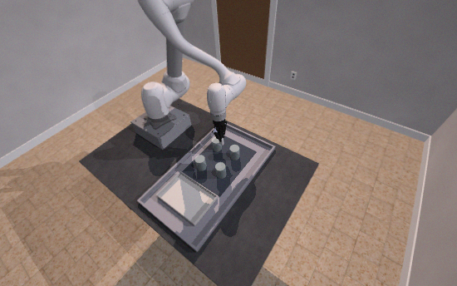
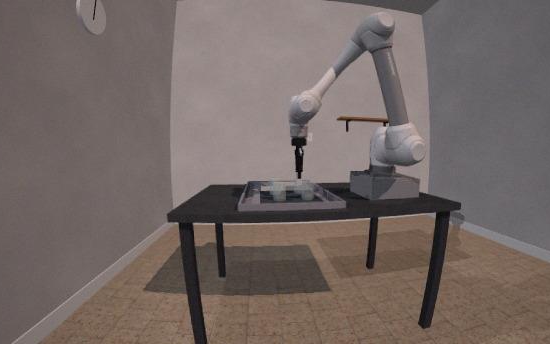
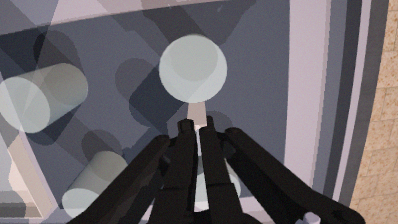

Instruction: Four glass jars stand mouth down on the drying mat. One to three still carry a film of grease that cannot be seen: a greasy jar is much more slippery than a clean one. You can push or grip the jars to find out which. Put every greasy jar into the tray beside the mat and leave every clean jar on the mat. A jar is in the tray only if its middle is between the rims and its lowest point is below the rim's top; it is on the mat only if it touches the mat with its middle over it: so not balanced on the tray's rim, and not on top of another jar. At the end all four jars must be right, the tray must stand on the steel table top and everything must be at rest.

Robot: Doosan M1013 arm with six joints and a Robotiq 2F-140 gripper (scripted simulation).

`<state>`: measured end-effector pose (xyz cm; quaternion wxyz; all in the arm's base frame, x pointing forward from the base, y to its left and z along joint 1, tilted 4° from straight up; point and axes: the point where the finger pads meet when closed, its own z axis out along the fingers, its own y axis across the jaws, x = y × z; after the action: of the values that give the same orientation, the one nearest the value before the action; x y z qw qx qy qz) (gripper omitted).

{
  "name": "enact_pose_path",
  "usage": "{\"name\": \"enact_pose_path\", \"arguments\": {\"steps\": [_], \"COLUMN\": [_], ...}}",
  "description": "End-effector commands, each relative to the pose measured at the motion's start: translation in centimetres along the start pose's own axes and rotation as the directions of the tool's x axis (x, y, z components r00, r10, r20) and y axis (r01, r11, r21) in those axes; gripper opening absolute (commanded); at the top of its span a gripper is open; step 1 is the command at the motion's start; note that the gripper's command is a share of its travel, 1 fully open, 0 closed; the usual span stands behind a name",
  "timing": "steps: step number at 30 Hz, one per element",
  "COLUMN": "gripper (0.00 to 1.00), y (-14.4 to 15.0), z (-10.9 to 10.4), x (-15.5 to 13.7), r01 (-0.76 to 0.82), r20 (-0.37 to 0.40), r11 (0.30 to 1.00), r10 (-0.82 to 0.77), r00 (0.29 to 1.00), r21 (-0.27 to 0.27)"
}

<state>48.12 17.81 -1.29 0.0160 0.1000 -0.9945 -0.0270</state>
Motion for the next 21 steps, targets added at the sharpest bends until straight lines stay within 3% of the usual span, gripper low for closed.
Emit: {"name": "enact_pose_path", "arguments": {"steps": [1, 21], "gripper": [0.0, 0.0], "y": [0.0, 0.0], "z": [-0.03, -0.23], "x": [0.03, 0.27], "r01": [0.0, 0.0], "r20": [0.0, 0.0], "r11": [1.0, 1.0], "r10": [0.0, 0.0], "r00": [1.0, 1.0], "r21": [0.0, 0.0]}}
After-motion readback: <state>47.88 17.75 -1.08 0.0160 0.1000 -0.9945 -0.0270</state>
